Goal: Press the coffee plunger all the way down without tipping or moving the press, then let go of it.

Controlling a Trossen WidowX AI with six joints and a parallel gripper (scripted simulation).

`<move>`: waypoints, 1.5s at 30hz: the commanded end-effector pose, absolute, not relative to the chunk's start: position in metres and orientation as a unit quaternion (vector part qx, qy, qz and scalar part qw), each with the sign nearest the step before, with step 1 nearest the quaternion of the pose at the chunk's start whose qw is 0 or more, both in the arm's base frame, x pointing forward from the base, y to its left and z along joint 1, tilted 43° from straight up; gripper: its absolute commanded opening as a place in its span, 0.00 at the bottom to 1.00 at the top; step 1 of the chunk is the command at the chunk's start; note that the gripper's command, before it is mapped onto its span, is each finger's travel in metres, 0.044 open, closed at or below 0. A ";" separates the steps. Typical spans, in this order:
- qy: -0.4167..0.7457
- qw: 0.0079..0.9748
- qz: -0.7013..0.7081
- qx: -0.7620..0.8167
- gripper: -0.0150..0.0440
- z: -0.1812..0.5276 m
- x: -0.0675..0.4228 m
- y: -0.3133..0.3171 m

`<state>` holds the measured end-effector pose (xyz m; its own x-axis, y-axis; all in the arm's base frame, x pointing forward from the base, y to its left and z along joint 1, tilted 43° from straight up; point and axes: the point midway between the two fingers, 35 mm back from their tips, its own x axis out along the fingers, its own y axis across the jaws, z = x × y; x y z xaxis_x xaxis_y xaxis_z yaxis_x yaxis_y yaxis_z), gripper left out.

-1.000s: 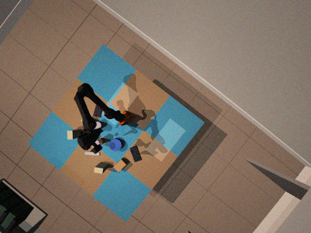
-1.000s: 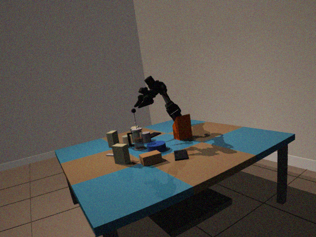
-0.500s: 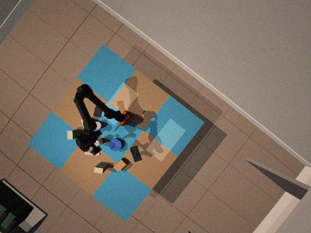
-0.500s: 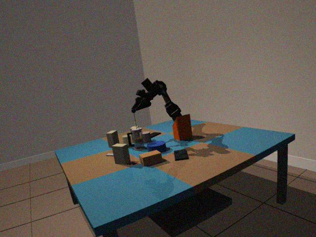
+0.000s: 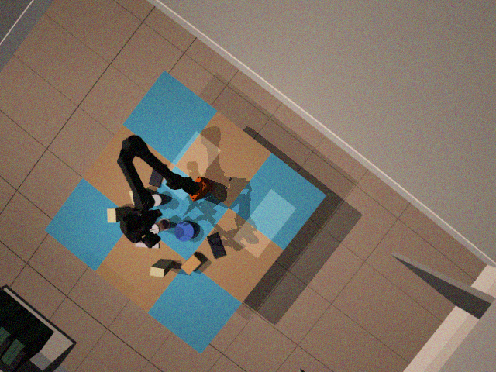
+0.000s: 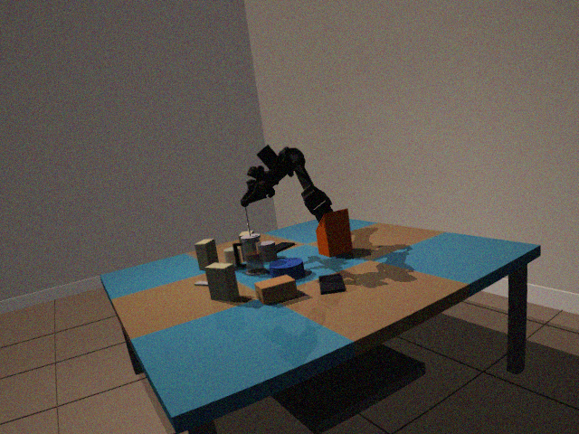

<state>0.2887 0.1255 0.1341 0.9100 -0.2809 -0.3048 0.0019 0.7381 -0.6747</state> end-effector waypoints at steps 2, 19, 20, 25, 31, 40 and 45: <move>0.197 0.911 -0.074 -0.354 0.47 0.134 0.289 0.126; 0.199 0.911 -0.074 -0.353 0.46 0.126 0.292 0.123; 0.199 0.911 -0.074 -0.353 0.46 0.125 0.292 0.122; 0.200 0.911 -0.074 -0.352 0.46 0.118 0.295 0.118; 0.201 0.911 -0.073 -0.352 0.46 0.110 0.298 0.113; 0.202 0.911 -0.073 -0.351 0.46 0.098 0.302 0.104; 0.203 0.911 -0.073 -0.351 0.46 0.091 0.304 0.099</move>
<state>0.3046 0.1073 0.1055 0.9174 -0.2696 -0.2927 0.0096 0.7503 -0.6610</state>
